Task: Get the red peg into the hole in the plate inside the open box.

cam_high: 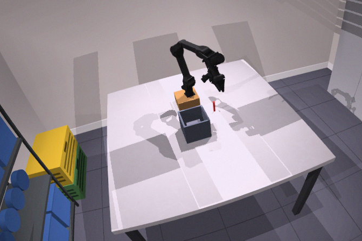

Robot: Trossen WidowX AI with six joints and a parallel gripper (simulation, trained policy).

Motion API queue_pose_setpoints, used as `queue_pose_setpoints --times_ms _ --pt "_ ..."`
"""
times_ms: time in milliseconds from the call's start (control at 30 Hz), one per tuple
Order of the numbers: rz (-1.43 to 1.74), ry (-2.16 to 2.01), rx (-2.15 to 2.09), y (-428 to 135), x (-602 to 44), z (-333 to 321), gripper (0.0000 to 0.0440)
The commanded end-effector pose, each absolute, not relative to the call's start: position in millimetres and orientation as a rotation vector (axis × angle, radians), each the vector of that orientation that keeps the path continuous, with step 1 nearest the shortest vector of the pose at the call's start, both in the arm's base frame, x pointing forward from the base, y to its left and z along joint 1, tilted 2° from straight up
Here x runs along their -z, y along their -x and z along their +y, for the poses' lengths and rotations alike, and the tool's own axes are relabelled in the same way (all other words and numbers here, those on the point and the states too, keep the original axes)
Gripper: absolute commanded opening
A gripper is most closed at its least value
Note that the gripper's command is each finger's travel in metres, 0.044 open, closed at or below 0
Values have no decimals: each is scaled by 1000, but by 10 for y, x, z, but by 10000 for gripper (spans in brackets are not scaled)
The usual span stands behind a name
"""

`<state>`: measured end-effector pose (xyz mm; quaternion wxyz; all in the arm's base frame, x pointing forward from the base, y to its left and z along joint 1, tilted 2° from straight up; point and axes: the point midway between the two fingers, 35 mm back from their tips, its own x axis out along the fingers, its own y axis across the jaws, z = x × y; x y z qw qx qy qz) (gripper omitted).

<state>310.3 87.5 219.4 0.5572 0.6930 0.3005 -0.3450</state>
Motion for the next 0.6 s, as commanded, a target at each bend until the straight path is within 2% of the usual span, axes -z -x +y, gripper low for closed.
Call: queue_pose_setpoints --times_ms 0,567 --pt "843 -1570 867 -2873 -1970 1001 436" --pt "1209 -1248 1047 -2187 -1294 1109 440"
